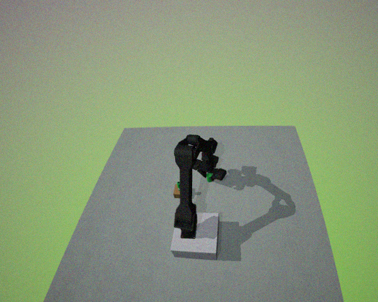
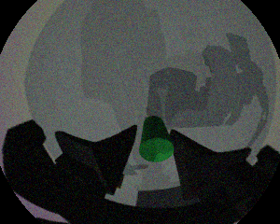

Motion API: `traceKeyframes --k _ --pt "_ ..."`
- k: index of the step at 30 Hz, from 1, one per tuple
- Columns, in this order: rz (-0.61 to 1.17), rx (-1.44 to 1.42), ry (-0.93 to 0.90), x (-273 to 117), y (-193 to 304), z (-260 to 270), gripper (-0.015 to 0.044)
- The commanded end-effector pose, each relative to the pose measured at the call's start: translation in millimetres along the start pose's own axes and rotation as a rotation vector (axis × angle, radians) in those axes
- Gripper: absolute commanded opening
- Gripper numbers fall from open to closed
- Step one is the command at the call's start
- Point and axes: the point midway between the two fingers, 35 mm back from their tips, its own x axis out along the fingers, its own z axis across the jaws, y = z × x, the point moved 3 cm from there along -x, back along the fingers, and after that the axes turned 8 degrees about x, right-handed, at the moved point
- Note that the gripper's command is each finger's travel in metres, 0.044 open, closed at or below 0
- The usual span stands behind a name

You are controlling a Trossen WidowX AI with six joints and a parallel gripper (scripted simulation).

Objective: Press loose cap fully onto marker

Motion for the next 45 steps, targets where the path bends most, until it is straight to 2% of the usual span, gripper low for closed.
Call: traceKeyframes --k 1,10,14,27,31,45 --pt "-0.005 0.003 0.001 0.0 -0.8 -0.1 0.0150" --pt "-0.005 0.003 0.000 0.0 -0.7 0.3 0.0090" --pt "-0.005 0.003 0.000 -9.2 -1.3 0.6 0.0000" --pt "-0.005 0.003 0.001 -57.6 -0.5 0.5 0.0000" --pt "-0.005 0.003 0.001 -61.3 1.9 2.3 0.0000" --pt "0.000 0.004 -0.001 -83.6 49.8 37.2 0.0000"
